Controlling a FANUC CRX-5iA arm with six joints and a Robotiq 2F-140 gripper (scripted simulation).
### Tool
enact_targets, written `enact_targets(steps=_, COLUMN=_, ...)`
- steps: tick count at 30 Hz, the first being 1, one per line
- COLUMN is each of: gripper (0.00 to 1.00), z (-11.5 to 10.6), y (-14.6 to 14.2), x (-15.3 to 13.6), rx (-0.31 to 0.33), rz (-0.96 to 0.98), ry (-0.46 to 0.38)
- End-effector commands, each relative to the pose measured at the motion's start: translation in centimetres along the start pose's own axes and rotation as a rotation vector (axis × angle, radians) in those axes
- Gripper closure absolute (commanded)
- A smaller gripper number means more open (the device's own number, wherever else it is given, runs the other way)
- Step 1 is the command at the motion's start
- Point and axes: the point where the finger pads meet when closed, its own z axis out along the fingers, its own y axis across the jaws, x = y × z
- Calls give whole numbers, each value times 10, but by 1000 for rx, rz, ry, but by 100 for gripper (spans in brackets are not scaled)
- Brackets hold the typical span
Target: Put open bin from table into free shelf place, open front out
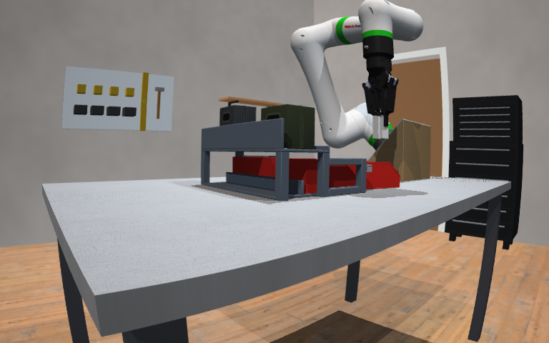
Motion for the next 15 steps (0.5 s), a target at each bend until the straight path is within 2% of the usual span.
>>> enact_targets(steps=1, gripper=85, z=7, y=0, x=0, rx=0, rz=0, ry=0)
enact_targets(steps=15, gripper=85, z=31, y=-1, x=1, rx=0, rz=0, ry=0)
